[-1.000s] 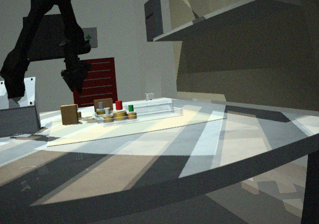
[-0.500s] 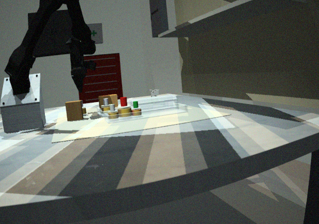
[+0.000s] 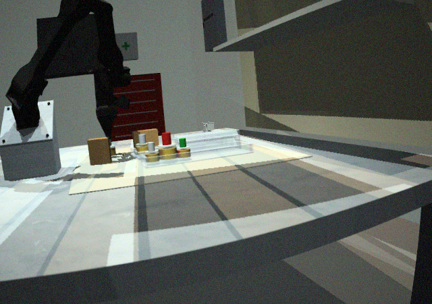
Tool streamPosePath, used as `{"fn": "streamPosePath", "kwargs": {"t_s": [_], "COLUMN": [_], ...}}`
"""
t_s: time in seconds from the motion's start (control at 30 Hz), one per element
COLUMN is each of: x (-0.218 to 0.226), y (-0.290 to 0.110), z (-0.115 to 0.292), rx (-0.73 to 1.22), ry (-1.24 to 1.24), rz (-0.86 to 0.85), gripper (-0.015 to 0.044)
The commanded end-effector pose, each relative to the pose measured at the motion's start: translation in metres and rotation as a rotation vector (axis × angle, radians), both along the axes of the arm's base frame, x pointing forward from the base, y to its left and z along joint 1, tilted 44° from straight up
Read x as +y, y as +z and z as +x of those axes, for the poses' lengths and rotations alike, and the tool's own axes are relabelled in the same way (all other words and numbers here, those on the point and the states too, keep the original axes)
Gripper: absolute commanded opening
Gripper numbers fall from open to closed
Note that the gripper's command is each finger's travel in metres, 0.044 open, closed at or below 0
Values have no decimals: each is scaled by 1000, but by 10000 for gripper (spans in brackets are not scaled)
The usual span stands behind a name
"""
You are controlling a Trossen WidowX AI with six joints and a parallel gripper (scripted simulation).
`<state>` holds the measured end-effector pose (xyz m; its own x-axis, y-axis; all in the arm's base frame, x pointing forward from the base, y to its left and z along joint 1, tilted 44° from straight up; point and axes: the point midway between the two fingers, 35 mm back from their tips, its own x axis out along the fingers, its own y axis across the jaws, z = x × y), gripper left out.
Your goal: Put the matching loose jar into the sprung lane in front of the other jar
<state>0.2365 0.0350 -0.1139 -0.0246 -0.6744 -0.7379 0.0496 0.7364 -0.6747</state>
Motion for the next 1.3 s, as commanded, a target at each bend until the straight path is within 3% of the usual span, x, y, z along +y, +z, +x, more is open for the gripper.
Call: {"fn": "streamPosePath", "kwargs": {"t_s": [0.0,0.73,1.07,1.27], "x": [-7,-28,-28,-28], "y": [-5,-26,-26,-26], "z": [-3,-4,-4,-4], "rx": [10,10,10,10], "ry": [4,4,4,4], "rz": [-10,-11,-11,-11], "gripper": [440,440,177,138]}}
